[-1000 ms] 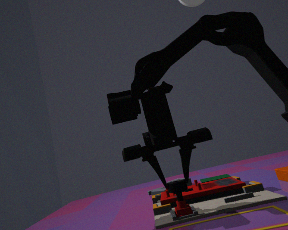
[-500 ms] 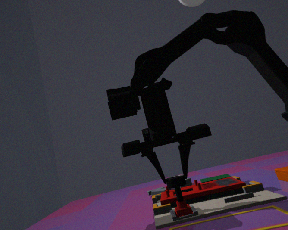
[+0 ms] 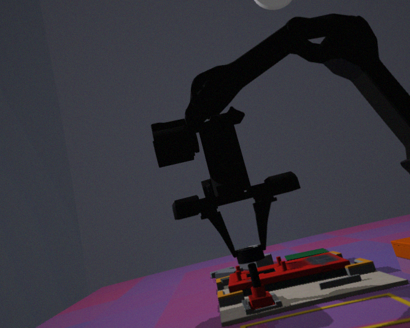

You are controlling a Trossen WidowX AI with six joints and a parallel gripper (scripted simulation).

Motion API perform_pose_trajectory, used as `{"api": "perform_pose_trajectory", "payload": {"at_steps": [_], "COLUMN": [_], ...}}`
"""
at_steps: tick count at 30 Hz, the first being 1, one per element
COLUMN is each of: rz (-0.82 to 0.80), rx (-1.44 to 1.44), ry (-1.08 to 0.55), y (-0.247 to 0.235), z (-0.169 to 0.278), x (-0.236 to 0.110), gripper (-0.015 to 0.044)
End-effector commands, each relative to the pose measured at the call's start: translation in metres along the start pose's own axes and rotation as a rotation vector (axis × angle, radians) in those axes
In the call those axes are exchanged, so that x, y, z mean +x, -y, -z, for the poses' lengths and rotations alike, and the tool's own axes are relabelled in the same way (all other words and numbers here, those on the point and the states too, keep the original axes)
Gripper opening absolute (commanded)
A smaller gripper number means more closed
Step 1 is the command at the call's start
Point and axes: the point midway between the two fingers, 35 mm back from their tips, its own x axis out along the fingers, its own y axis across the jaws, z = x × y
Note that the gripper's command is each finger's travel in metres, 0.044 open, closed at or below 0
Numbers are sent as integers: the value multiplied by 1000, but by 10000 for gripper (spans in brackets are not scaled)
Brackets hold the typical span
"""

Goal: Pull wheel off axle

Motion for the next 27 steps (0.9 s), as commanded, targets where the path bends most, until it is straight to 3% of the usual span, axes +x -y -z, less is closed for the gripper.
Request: {"api": "perform_pose_trajectory", "payload": {"at_steps": [1, 8, 14, 27], "rz": [-11, -10, -1, -4], "rx": [1, 1, 2, 0], "ry": [-4, -4, 0, -5], "y": [-1, 0, 1, 26], "z": [0, 0, 2, 49], "x": [-11, -34, -26, -30], "gripper": [0, 0, 0, 0]}}
